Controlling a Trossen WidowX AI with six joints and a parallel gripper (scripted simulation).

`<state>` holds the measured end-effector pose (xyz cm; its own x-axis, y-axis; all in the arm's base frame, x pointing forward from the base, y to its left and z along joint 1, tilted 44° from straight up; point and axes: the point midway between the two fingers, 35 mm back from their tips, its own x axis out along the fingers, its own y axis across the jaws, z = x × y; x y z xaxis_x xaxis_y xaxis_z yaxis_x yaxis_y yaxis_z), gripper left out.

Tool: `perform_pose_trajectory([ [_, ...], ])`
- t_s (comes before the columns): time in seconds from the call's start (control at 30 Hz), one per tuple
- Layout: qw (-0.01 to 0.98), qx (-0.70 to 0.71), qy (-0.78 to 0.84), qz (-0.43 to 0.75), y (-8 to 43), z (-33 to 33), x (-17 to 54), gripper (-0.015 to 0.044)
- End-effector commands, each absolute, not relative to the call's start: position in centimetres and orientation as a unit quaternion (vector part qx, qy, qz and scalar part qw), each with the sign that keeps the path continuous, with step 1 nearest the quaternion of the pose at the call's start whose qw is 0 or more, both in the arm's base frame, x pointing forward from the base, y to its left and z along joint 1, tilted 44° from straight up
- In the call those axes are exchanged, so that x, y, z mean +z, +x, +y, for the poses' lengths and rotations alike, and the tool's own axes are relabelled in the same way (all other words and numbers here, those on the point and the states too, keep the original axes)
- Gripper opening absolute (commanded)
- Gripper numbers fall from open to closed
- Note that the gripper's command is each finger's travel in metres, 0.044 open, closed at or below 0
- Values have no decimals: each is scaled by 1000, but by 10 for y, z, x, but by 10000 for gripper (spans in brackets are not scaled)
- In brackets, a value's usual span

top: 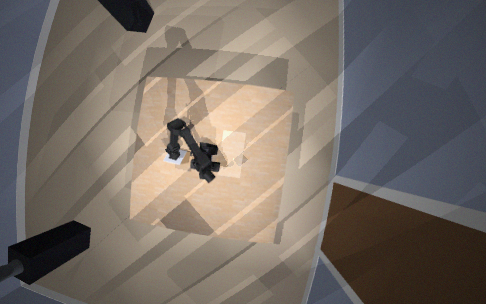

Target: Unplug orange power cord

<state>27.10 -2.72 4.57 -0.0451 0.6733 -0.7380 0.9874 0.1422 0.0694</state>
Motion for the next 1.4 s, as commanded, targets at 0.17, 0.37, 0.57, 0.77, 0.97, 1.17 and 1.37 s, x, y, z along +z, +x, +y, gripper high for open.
perform_pose_trajectory([
  [0.17, 319, -242, 610, 684, 268, -21, 41, 160],
  [0.37, 325, -241, 608, 683, 270, -23, 42, 108],
  [0.57, 325, -241, 608, 683, 270, -23, 42, 28],
  [0.77, 325, -241, 608, 683, 270, -23, 41, 0],
  [0.97, 325, -241, 608, 683, 272, -29, 37, 0],
  [1.17, 324, -242, 608, 683, 274, -36, 31, 0],
  [1.37, 324, -242, 608, 683, 276, -43, 25, 0],
])
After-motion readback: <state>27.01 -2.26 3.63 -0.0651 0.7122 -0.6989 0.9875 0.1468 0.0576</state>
